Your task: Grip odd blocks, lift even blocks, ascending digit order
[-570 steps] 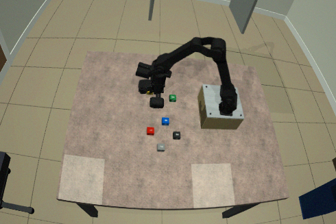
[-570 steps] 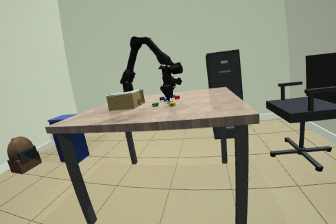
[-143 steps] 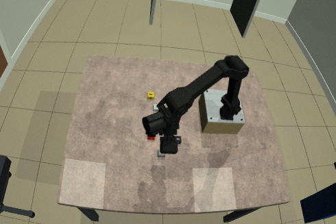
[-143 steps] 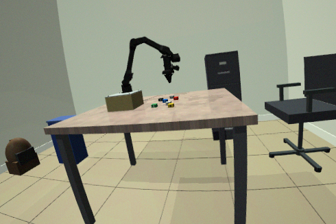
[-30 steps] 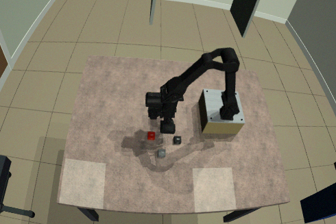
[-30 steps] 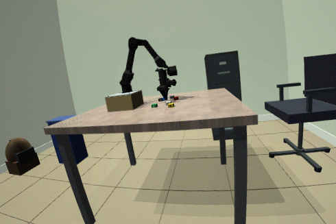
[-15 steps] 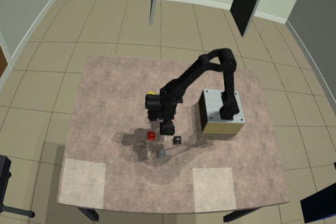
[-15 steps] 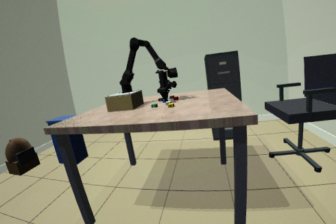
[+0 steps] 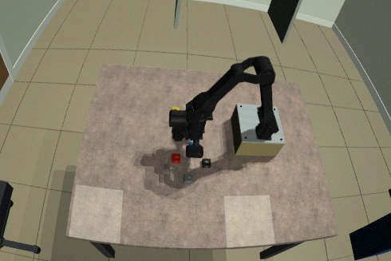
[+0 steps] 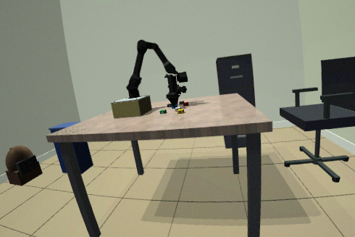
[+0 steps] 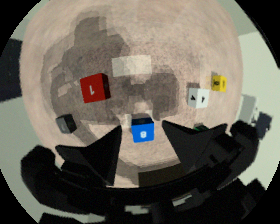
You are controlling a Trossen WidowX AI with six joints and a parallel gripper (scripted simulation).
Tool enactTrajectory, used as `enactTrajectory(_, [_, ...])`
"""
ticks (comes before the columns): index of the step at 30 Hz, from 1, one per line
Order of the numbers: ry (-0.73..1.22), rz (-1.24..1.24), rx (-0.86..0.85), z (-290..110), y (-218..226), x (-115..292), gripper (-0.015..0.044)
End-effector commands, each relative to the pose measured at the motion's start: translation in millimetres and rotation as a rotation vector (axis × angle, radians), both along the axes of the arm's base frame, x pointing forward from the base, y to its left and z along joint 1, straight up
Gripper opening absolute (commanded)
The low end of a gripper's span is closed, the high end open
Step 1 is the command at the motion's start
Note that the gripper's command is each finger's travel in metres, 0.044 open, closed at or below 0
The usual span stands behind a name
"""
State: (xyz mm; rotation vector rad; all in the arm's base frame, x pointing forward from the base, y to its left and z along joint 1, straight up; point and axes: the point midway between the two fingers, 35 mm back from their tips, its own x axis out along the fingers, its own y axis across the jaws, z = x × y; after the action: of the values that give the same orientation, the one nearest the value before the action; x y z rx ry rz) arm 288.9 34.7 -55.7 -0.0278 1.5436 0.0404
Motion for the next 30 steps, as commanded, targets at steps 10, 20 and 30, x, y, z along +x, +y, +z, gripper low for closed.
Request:
enactTrajectory(10, [-0.001, 0.005, -0.002, 36, -1, -1, 0.04])
enactTrajectory(20, [-0.001, 0.005, -0.002, 117, -1, -2, 0.0164])
enactTrajectory(30, [-0.001, 0.005, -0.002, 117, -1, -2, 0.012])
